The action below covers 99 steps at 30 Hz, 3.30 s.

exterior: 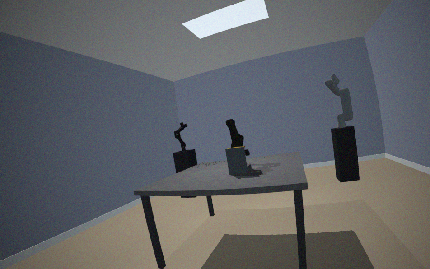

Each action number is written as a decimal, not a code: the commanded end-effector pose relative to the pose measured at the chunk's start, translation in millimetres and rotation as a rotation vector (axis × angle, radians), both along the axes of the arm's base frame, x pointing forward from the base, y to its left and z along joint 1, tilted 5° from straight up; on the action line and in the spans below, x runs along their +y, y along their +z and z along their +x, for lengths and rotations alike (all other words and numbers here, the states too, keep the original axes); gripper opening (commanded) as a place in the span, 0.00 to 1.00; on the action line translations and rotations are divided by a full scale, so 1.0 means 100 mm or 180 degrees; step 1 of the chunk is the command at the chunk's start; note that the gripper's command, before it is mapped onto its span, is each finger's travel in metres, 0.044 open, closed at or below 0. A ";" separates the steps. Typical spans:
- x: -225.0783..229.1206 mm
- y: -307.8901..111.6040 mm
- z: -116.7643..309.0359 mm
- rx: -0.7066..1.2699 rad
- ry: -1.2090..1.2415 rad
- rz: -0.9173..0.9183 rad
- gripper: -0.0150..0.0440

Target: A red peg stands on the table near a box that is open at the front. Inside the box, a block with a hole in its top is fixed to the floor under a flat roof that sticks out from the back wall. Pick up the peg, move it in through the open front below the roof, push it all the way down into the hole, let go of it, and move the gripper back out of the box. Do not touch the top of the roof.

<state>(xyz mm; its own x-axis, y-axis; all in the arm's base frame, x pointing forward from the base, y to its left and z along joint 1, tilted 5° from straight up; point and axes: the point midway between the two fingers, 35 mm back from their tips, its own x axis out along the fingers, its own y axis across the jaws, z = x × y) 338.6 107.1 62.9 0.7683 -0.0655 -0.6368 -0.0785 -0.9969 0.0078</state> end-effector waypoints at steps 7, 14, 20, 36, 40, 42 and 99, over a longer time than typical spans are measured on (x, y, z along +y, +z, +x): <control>0.01 0.03 0.05 -0.0026 0.0018 0.0014 0.25; 0.01 0.03 0.06 -0.0026 0.0018 0.0013 0.25; 0.01 0.03 0.07 -0.0026 0.0018 0.0013 0.25; 0.02 0.04 0.10 -0.0027 0.0018 0.0014 0.25; 0.02 0.04 0.10 -0.0027 0.0018 0.0014 0.25; 0.02 0.04 0.11 -0.0027 0.0018 0.0014 0.25; 0.06 0.05 0.20 -0.0030 0.0018 0.0015 0.25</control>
<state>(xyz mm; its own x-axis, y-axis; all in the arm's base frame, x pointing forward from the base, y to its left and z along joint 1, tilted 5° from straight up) 355.5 110.7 65.2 0.7705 -0.0644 -0.6342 -0.0784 -0.9969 0.0060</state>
